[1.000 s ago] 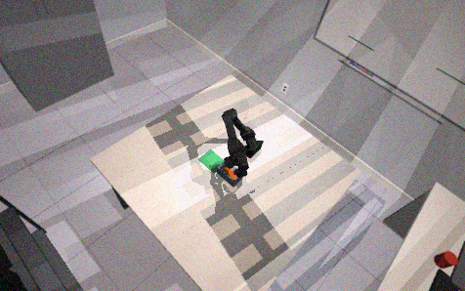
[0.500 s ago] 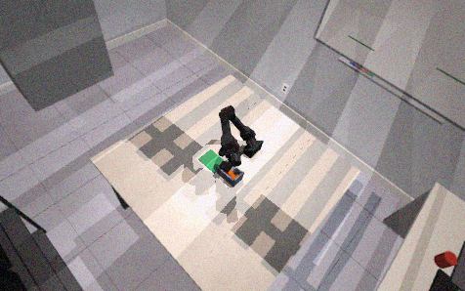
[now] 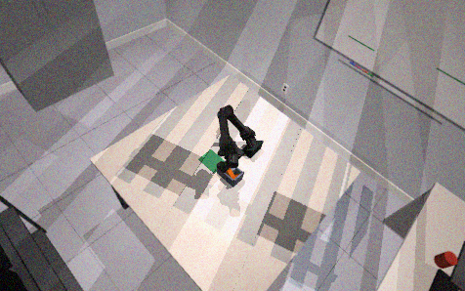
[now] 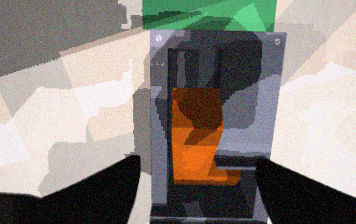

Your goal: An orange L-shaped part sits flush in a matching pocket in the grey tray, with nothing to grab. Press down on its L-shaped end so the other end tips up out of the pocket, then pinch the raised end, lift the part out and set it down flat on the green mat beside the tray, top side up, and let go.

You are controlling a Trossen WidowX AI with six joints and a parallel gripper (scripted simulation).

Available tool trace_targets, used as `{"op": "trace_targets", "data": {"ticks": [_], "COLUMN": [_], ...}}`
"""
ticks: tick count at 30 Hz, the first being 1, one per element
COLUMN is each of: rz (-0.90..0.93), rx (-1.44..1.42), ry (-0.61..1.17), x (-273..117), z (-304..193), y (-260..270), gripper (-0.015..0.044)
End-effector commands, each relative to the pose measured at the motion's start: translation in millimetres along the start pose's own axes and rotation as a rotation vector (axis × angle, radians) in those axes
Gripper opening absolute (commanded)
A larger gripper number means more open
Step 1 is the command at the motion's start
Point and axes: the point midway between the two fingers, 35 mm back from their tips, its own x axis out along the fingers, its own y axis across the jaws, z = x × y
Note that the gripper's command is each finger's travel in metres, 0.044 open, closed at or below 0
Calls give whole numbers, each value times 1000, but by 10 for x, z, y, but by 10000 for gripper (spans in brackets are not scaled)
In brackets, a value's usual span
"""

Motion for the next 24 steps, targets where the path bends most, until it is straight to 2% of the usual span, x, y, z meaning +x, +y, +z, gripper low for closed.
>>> {"op": "trace_targets", "data": {"ticks": [1, 24], "rz": [6, 7], "rx": [-2, -2], "ry": [-1, -2], "x": [71, 426], "z": [9, 9], "y": [3, 13], "gripper": [280, 280]}}
